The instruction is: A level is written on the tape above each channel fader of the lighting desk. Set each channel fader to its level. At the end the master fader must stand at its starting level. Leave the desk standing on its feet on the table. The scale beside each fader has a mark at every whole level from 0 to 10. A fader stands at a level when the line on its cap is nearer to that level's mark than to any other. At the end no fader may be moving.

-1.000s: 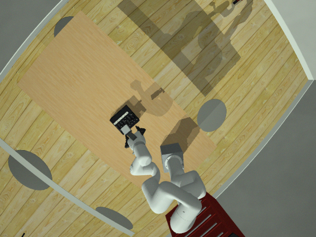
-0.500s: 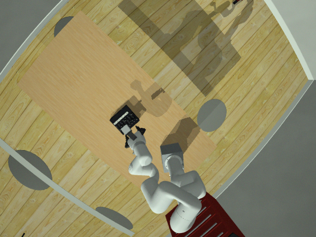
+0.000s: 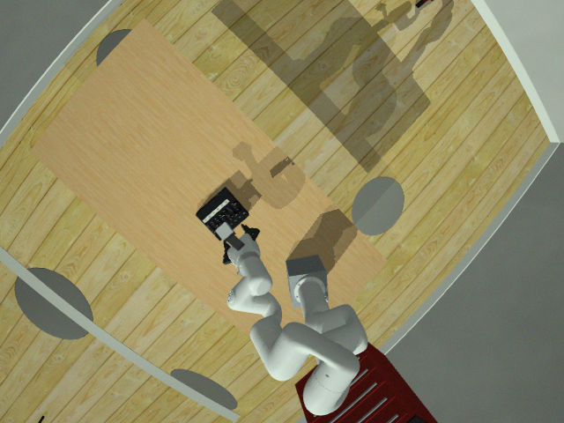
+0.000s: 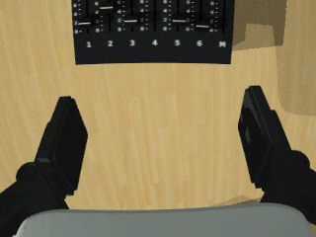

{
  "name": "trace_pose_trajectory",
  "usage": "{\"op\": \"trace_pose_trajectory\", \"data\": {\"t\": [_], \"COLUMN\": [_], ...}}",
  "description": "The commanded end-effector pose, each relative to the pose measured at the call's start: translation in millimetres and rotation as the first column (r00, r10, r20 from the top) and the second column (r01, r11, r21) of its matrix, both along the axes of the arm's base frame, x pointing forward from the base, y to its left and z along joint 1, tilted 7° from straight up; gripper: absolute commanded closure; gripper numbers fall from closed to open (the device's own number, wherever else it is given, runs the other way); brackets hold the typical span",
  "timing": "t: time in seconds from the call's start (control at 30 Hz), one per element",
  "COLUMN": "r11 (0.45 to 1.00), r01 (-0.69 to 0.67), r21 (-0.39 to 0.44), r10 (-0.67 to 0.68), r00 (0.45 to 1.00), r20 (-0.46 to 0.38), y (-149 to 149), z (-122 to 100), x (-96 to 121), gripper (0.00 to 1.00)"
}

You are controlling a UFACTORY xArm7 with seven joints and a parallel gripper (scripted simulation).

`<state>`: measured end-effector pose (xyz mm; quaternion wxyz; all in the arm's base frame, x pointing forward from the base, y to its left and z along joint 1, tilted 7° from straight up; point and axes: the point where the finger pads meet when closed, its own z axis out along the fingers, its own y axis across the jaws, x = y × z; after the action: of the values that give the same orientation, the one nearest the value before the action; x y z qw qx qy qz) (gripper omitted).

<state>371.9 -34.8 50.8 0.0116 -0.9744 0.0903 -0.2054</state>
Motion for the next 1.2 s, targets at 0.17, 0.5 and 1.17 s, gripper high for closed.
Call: {"op": "trace_pose_trajectory", "data": {"t": [0.17,0.5,1.17], "r11": [0.939,0.736,0.142], "r01": [-0.329,-0.649,-0.977], "r21": [-0.100,-0.191,-0.159], "r10": [0.336,0.658,0.949], "r00": [0.940,0.752,0.181], "r20": [0.062,-0.019,-0.260], "y": [4,12,-11], "z": [15,16,4], "x": [54,83,62], "gripper": [0.00,0.00,0.00]}}
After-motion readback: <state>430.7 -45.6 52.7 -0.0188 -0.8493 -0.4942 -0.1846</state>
